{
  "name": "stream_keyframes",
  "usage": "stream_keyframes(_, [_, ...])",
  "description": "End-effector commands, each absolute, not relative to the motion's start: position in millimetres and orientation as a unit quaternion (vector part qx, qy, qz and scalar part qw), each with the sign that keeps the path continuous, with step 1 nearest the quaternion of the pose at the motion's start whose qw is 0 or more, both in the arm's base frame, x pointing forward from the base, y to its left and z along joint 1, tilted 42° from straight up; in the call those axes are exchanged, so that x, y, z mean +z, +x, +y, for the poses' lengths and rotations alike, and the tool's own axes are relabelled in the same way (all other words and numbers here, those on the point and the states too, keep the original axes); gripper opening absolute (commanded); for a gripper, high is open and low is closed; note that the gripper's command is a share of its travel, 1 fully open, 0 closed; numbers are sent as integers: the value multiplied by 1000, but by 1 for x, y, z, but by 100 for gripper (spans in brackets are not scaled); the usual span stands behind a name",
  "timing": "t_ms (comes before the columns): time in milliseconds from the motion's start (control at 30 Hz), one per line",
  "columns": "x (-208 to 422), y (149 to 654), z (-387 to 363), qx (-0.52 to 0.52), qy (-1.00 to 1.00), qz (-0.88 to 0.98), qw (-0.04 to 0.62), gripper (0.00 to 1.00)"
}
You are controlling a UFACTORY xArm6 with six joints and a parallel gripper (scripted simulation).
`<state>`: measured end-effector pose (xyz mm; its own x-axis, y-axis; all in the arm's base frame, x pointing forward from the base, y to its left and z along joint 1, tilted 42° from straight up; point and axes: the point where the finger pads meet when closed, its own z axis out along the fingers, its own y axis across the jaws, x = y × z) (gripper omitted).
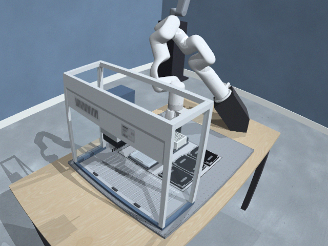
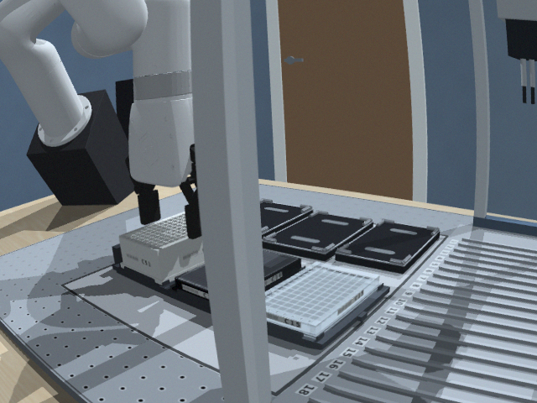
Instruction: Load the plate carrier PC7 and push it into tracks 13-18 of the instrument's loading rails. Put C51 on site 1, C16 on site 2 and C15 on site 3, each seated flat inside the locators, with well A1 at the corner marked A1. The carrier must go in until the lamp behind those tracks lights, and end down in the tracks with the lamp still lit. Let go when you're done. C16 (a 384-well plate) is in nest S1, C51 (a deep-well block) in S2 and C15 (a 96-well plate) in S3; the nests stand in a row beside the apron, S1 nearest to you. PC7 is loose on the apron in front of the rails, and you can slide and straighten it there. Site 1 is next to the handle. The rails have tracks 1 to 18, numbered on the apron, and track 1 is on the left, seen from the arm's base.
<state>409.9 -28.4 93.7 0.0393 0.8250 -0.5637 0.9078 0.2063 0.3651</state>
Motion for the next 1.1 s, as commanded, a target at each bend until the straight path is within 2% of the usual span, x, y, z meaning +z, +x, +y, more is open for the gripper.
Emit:
stream_keyframes(0, [100,407,-24,-57,627,691,356,100])
stream_keyframes(1067, [134,388,0,-57,627,691,356,100])
